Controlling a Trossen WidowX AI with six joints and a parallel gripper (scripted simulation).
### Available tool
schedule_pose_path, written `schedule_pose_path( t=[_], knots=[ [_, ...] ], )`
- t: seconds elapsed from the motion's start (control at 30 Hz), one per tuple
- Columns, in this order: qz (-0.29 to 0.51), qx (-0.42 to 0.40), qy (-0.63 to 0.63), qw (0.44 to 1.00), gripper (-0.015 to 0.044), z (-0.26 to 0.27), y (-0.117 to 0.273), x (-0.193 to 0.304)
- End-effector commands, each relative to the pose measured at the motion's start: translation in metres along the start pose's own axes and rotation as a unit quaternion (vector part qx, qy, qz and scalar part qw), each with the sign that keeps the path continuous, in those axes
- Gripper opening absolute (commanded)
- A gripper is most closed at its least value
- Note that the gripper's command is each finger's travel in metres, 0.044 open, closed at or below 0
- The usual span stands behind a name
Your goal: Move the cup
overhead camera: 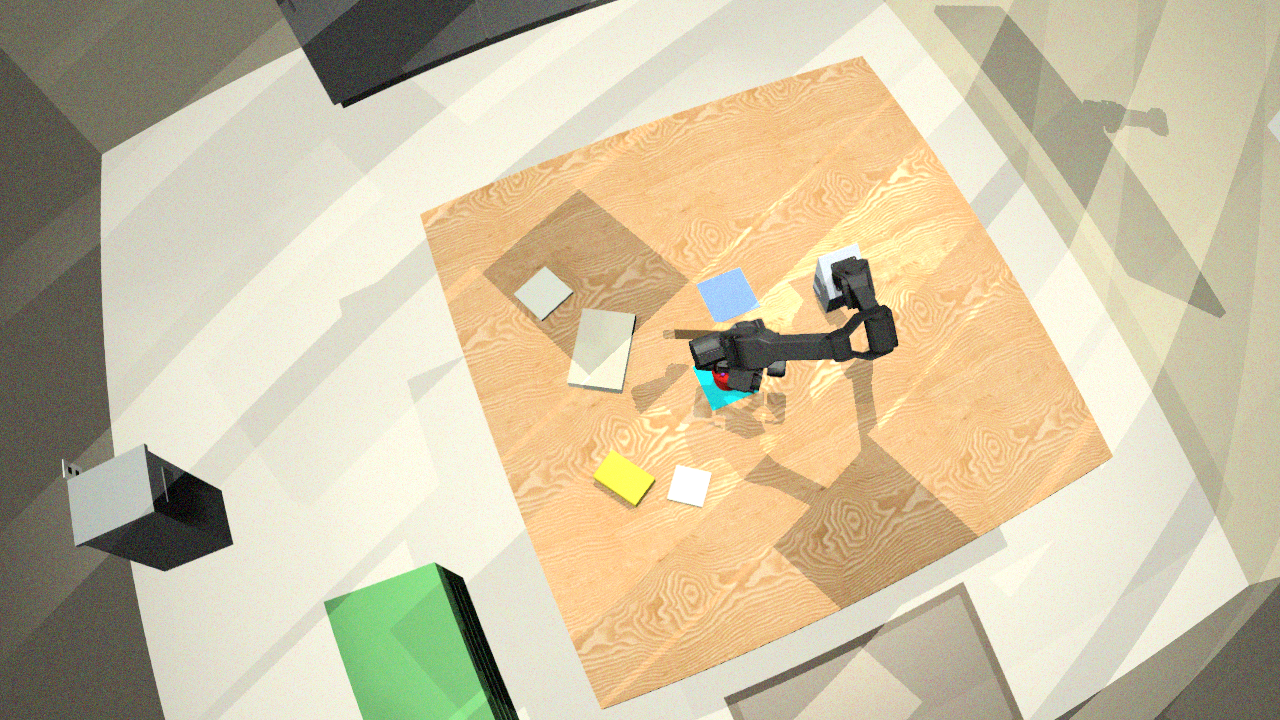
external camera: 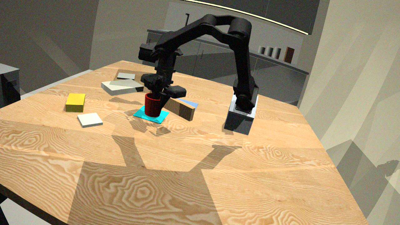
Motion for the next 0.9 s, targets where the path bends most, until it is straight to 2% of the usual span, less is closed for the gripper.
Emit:
schedule_pose_path(
  t=[0.0, 0.87],
  knots=[
    [0.000, 0.000, 0.001, 1.000, 0.0128, 0.000, 0.003, 0.000],
    [0.000, -0.001, -0.001, 1.000, 0.0128, -0.001, 0.042, 0.001]
  ],
)
Point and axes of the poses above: the point midway between the two fingers, 35 mm back from their tips, its own y axis back along the fingers, its own z axis across the jaws, x = y × z, the point moved 4 cm from there along y, back along the fingers, and after that the axes turned 12 degrees about -y, right-handed, at the moved point
